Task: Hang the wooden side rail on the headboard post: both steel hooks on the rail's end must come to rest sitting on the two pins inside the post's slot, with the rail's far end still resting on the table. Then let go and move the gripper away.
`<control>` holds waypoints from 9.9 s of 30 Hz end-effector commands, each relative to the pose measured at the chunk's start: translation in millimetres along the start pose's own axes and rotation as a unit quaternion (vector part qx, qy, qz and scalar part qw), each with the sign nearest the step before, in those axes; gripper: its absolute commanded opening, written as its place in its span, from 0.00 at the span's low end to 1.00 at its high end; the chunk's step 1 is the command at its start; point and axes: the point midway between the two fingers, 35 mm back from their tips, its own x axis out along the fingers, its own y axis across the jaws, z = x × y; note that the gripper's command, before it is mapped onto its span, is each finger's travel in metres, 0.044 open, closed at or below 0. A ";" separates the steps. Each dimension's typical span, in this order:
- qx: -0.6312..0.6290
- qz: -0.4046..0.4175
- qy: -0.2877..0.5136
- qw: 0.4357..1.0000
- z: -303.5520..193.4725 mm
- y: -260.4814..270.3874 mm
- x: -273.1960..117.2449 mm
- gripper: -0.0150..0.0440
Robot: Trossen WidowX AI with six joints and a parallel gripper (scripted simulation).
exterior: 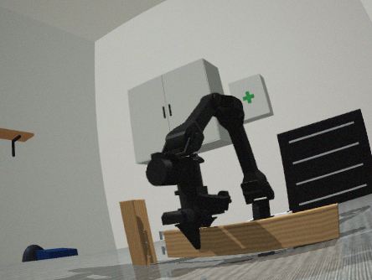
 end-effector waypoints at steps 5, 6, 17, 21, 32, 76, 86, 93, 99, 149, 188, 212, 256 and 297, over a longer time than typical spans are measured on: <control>-0.003 -0.002 0.001 1.000 -1.5 -1.7 -1.4 0.25; -0.003 -0.002 0.001 1.000 -1.6 -1.6 -1.3 0.25; -0.003 -0.002 0.001 1.000 -2.9 -0.4 0.0 0.25; -0.003 -0.002 0.001 1.000 -3.3 0.1 0.3 0.25; -0.003 -0.002 0.001 1.000 -4.6 -1.0 -0.9 0.25; -0.003 -0.002 0.002 1.000 -9.5 -1.0 -1.2 0.25; -0.003 -0.002 0.002 1.000 -10.6 -2.0 -1.6 0.25; -0.003 -0.002 0.002 1.000 -11.4 -1.4 -1.1 0.25; -0.003 -0.002 0.002 1.000 -12.1 -0.7 -0.4 0.25; -0.003 -0.002 0.002 1.000 -17.6 0.0 0.1 0.25; -0.003 -0.002 0.002 1.000 -22.1 -0.1 0.2 0.25; -0.003 -0.002 0.002 1.000 -24.4 -1.8 -2.0 0.25; -0.003 -0.002 0.002 1.000 -28.9 -1.4 -1.8 0.25; -0.003 -0.002 0.002 1.000 -33.5 -1.2 -1.6 0.25</control>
